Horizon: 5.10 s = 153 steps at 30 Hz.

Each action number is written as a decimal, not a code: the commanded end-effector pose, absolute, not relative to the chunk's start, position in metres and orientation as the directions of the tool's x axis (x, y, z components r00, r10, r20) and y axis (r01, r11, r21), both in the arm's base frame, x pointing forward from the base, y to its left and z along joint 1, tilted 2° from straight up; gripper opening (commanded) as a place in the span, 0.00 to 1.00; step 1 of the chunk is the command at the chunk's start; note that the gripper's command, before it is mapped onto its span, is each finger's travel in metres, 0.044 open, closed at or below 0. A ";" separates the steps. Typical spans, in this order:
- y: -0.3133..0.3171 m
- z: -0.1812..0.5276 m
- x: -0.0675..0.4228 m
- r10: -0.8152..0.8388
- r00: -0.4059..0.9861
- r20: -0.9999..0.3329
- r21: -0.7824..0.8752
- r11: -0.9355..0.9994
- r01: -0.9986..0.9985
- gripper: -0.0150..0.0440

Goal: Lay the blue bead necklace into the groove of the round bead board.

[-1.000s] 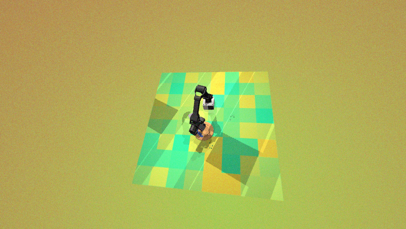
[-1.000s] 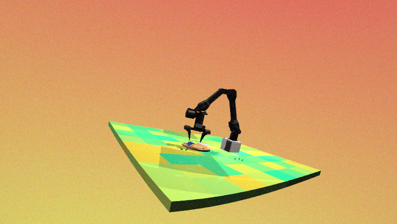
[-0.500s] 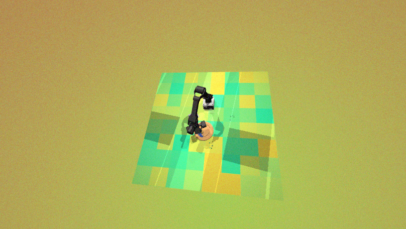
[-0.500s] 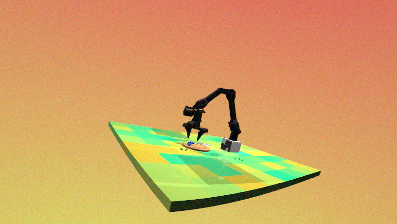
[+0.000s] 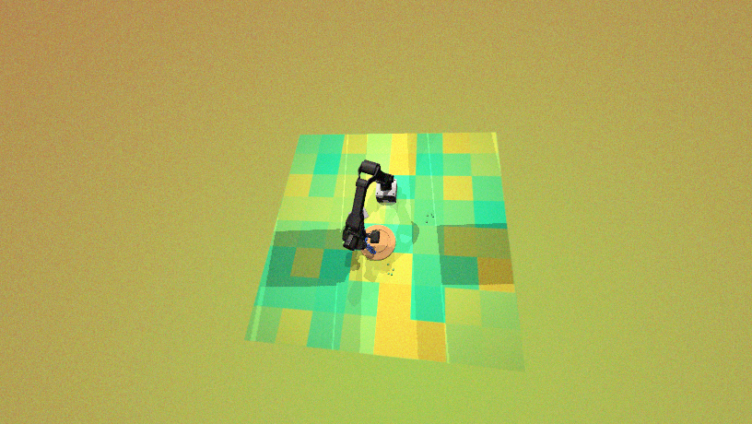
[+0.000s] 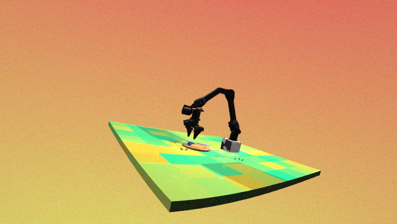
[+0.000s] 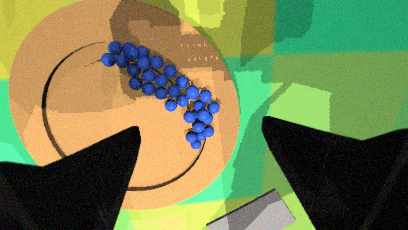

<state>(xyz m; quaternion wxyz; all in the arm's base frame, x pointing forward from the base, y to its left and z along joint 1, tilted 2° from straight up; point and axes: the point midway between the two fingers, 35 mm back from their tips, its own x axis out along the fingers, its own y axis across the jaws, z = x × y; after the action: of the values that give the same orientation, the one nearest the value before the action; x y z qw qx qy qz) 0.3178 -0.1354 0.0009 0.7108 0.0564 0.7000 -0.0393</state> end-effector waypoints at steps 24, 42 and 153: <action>-0.136 -0.029 0.320 0.023 0.020 -1.000 0.025 0.988 0.154 0.90; -0.135 -0.036 0.319 0.023 0.018 -1.000 0.025 0.988 0.152 0.54; -0.105 -0.020 0.306 0.027 0.017 -1.000 0.029 0.987 0.156 1.00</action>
<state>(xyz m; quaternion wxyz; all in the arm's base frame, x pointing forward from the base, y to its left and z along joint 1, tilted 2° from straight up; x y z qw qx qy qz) 0.3059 -0.1043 -0.0211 0.7103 0.0650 0.6995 -0.0434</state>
